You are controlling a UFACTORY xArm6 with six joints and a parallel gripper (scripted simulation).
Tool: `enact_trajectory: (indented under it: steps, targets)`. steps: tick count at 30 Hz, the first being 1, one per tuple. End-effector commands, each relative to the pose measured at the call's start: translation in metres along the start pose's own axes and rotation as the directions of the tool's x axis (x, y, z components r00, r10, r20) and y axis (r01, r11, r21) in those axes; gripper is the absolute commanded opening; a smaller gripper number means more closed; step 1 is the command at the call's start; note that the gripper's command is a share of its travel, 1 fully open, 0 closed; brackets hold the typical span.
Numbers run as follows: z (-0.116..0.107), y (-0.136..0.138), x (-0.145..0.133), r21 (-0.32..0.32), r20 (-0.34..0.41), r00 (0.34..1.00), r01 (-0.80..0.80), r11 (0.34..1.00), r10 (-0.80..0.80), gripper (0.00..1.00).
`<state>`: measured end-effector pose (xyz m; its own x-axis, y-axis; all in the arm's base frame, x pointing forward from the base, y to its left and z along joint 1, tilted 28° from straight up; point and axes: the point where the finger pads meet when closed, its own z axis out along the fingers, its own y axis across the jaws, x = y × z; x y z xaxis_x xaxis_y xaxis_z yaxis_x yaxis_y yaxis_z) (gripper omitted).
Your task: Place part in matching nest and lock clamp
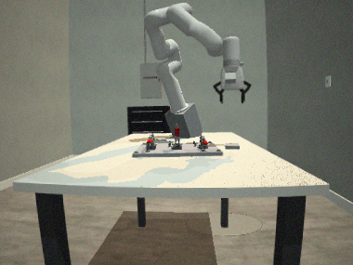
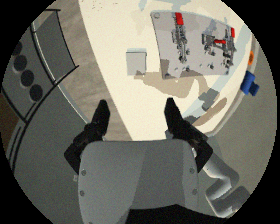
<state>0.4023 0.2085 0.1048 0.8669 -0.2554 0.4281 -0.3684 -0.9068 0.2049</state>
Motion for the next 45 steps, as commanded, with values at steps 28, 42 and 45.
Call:
enact_trajectory:
  steps: [28, 42, 45]
  targets:
    - [0.007, -0.001, 0.001, 0.003, -0.002, 1.000, -0.001, 1.000, 0.001, 1.00]
    - [0.052, -0.001, 0.001, 0.003, -0.002, 1.000, -0.001, 1.000, 0.001, 1.00]
    - [0.066, -0.001, 0.001, 0.003, -0.002, 1.000, -0.001, 1.000, 0.001, 1.00]
